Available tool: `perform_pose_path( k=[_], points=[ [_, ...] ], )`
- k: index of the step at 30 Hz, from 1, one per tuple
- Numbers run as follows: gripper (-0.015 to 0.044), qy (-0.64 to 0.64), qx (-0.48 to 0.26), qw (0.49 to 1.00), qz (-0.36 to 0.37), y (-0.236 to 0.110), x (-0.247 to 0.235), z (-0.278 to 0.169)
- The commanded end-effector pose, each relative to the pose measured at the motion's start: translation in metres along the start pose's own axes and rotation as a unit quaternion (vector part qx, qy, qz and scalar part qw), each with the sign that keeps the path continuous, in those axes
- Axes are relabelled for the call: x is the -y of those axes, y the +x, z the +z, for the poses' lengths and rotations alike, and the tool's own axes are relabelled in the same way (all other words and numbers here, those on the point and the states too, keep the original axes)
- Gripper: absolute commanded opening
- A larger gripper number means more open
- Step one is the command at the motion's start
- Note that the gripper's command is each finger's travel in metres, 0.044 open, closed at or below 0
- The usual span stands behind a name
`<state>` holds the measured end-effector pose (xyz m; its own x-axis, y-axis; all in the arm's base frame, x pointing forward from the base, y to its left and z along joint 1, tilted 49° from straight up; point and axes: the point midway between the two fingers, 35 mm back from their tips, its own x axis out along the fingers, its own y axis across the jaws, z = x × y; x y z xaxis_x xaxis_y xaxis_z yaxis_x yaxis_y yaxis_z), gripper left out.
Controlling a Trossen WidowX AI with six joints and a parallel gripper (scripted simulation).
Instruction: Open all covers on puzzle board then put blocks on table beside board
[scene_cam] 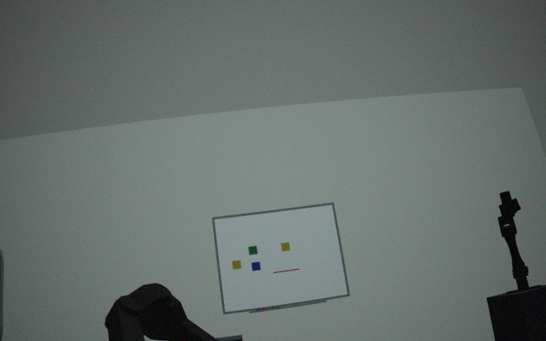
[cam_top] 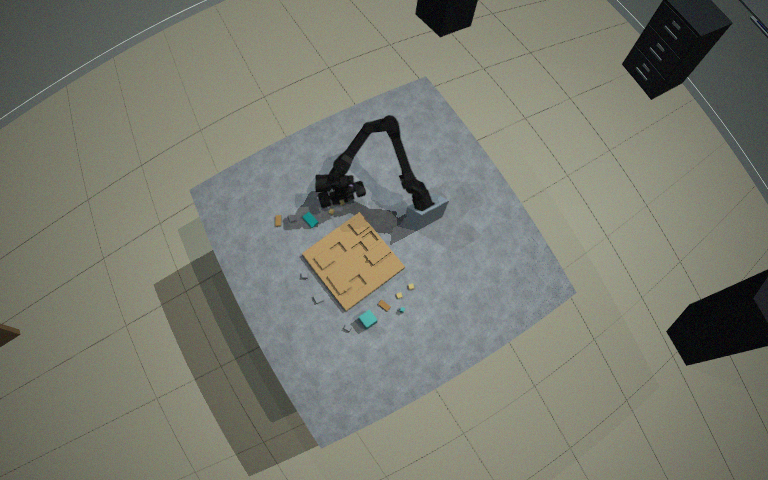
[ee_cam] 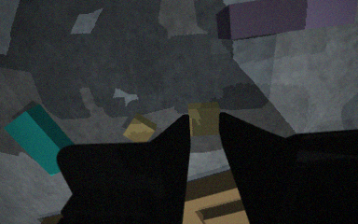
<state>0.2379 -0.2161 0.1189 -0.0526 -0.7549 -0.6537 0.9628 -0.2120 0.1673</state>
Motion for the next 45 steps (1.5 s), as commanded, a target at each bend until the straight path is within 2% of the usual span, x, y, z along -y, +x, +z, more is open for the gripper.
perform_pose_path(
  k=[1,15,29,45],
  points=[
    [0.008,-0.004,-0.001,1.0,-0.002,0.009,0.003,-0.001],
    [0.008,-0.005,0.002,1.0,-0.001,0.022,0.006,0.001],
    [0.044,-0.001,0.004,1.0,0.0,0.018,0.004,0.002],
    [0.044,-0.003,-0.002,1.0,-0.002,-0.033,0.002,-0.001]
  ],
)
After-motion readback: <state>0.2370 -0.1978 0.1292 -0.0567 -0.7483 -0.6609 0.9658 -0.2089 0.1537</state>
